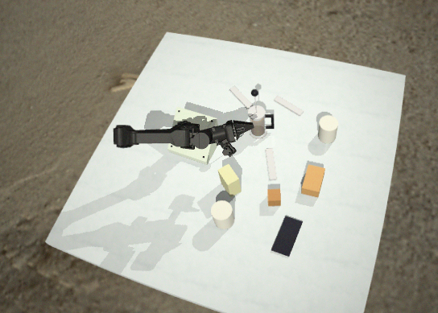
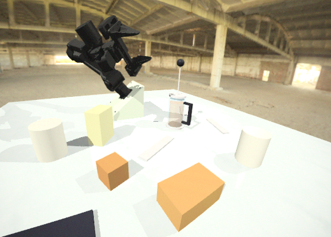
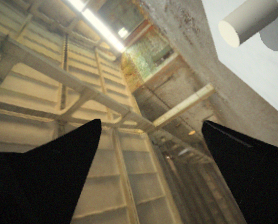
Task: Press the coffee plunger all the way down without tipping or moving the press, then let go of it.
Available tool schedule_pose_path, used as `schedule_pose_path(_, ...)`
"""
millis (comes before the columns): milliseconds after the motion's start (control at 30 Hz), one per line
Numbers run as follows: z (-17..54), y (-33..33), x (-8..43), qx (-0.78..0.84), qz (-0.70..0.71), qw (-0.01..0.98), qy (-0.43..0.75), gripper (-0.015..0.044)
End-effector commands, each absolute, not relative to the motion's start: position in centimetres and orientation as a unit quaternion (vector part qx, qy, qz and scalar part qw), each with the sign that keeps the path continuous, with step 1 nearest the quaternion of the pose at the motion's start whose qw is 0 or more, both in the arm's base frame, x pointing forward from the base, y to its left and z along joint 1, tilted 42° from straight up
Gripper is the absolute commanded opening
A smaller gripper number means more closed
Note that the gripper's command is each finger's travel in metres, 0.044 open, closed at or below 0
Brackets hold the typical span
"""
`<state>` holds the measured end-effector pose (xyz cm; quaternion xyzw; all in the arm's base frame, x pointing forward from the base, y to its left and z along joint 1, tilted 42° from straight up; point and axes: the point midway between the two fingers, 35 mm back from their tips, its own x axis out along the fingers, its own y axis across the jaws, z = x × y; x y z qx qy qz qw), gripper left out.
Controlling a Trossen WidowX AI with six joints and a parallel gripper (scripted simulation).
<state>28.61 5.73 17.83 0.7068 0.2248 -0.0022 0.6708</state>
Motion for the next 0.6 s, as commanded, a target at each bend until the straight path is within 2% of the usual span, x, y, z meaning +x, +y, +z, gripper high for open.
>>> schedule_pose_path(0,17.8,5.9,28.7,0.702,-0.004,0.675,0.227,0.0426)
schedule_pose_path(233,15.6,10.0,29.2,0.535,-0.023,0.787,0.307,0.044)
schedule_pose_path(433,13.2,15.1,28.1,0.261,-0.005,0.886,0.384,0.044)
schedule_pose_path(567,12.2,18.3,26.6,0.034,0.03,0.913,0.406,0.044)
